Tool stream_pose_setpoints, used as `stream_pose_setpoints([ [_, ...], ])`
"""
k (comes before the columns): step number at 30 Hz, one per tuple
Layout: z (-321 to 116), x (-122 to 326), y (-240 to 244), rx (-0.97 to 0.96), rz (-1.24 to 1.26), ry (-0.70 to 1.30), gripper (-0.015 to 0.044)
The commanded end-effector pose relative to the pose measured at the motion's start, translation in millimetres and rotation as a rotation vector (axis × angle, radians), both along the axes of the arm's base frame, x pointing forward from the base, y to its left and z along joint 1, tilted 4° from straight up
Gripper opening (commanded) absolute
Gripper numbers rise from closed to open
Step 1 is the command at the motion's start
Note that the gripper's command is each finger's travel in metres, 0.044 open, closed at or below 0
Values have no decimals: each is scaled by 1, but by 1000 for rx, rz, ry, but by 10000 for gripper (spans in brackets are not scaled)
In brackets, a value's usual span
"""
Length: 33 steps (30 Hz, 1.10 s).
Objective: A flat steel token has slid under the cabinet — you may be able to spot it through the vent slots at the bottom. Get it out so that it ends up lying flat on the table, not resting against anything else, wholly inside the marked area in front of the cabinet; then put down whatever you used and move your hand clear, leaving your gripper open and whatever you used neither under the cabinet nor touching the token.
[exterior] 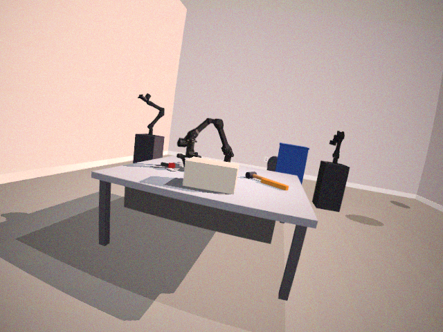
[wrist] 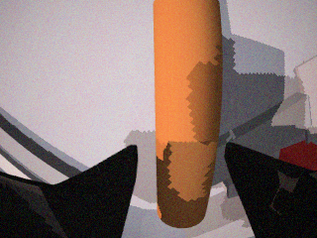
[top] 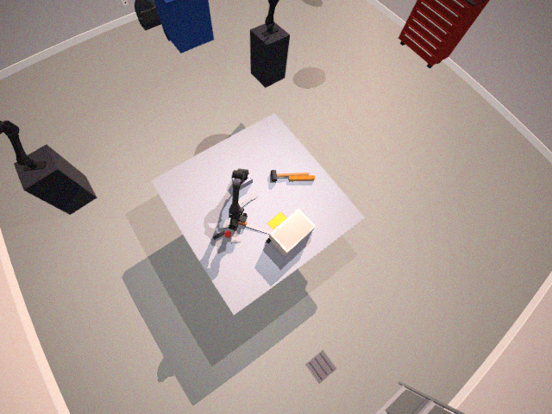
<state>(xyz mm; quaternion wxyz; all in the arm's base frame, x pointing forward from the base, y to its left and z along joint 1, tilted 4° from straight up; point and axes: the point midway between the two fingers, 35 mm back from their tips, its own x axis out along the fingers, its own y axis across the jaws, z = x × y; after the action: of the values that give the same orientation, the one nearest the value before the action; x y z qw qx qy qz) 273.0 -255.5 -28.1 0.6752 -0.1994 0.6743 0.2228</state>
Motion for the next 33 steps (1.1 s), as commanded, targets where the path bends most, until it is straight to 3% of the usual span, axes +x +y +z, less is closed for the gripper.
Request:
stream_pose_setpoints([
  [1,-3,-1,0,0,-1,5,270],
  [6,0,0,0,0,0,0,139],
  [14,0,0,0,0,0,0,85],
  [17,0,0,0,0,0,0,6],
  [33,-4,0,0,0,-3,5,0],
])
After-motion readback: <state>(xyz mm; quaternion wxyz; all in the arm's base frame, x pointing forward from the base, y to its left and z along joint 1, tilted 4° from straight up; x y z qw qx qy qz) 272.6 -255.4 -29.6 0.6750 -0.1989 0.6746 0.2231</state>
